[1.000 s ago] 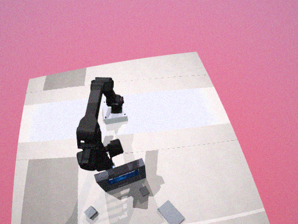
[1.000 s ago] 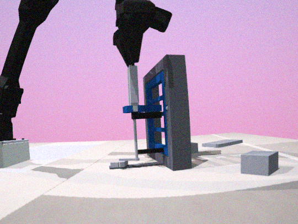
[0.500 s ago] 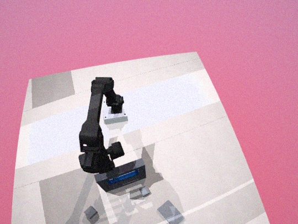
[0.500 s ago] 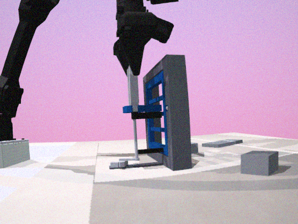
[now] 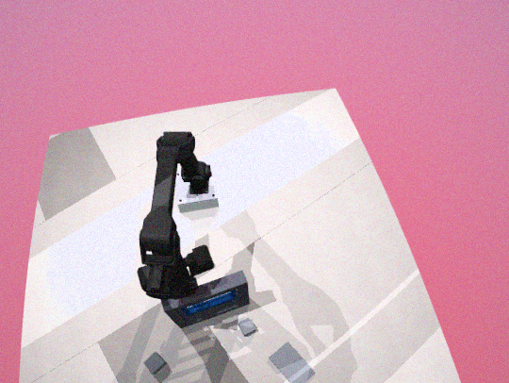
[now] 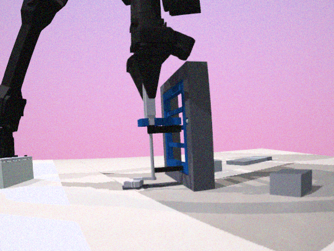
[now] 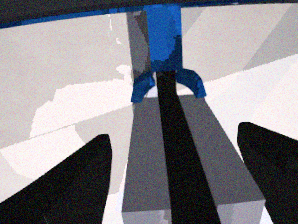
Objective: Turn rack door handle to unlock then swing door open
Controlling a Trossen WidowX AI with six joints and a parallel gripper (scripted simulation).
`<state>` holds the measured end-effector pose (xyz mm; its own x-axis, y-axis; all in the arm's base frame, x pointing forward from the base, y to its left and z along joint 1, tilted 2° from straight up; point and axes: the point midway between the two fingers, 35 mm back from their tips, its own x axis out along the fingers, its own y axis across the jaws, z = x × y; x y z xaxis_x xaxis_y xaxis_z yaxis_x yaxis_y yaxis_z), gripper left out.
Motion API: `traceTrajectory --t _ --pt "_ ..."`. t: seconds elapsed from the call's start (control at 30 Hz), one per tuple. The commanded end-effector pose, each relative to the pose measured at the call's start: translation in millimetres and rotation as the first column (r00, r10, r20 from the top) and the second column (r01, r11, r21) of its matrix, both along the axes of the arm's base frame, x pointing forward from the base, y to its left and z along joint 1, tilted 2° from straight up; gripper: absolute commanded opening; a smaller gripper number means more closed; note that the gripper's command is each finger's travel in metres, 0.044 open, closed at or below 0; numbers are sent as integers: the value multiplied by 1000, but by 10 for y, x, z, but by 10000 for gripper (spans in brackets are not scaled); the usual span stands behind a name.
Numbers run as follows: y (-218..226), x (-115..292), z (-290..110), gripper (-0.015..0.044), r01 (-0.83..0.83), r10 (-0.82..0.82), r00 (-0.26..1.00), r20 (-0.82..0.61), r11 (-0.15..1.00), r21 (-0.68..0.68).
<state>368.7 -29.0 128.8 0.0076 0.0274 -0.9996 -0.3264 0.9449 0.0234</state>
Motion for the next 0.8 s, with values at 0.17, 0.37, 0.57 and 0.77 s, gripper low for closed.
traceTrajectory --t 0.17,0.37,0.57,0.77 --pt "-5 -5 -20 95 5 -5 1000 -2 1000 -5" --pt "-5 -5 -20 55 5 -5 1000 -2 1000 -5" --pt "-5 -5 -20 15 5 -5 1000 -2 1000 -5" --pt "-5 -5 -20 14 78 -78 997 -4 997 -5"
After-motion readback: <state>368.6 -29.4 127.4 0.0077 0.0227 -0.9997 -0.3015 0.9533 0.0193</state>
